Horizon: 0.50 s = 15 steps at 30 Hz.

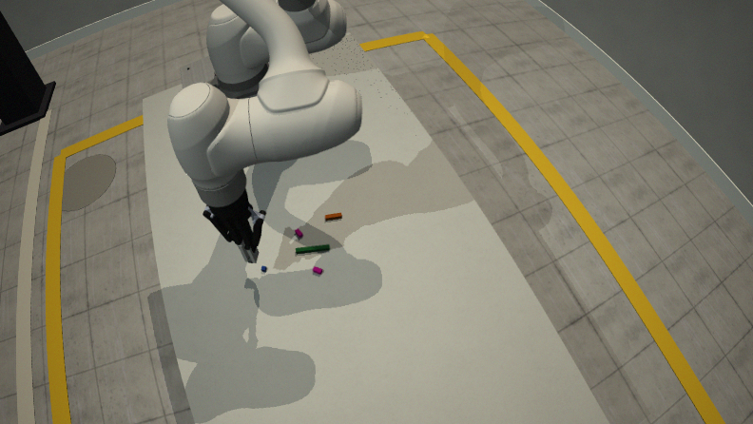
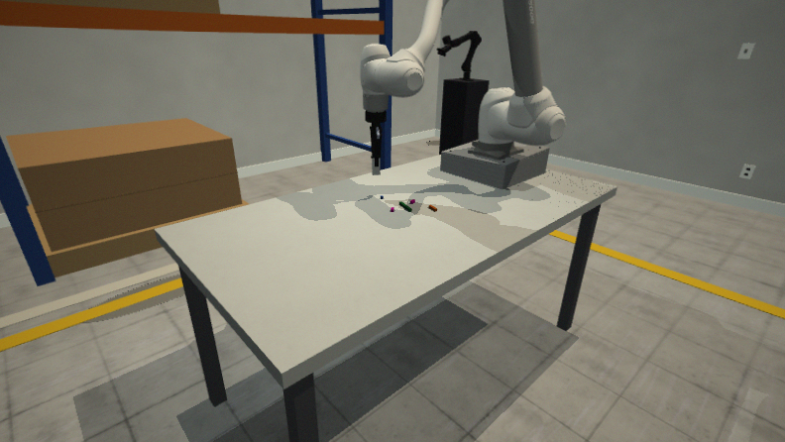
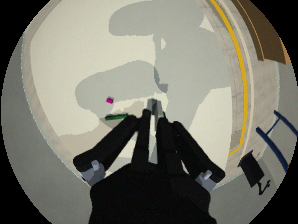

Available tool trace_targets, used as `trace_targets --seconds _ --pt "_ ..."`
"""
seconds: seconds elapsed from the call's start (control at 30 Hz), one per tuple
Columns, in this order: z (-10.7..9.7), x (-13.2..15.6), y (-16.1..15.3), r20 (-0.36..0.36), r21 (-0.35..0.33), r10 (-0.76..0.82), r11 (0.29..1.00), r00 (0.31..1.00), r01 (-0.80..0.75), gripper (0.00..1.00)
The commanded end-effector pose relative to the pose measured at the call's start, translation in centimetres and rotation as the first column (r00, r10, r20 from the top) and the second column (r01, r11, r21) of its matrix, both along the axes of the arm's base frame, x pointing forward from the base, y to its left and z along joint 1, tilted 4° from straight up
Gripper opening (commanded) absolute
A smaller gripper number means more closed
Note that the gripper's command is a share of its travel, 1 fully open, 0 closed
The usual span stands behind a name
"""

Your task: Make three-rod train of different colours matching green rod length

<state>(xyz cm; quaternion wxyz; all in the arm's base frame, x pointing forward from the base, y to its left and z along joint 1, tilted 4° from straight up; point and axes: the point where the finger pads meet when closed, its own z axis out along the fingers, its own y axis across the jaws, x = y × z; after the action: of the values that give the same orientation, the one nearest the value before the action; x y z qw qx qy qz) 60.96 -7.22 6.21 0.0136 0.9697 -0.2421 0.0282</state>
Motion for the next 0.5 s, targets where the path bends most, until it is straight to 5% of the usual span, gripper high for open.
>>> trace_targets --seconds 0.0,0.47 --pt "-0.1 0.0 0.0 0.0 0.0 0.0 1.0 1.0 0.0 0.03" --pt "-3.6 0.2 -0.2 0.0 0.0 0.0 1.0 1.0 0.0 0.03"
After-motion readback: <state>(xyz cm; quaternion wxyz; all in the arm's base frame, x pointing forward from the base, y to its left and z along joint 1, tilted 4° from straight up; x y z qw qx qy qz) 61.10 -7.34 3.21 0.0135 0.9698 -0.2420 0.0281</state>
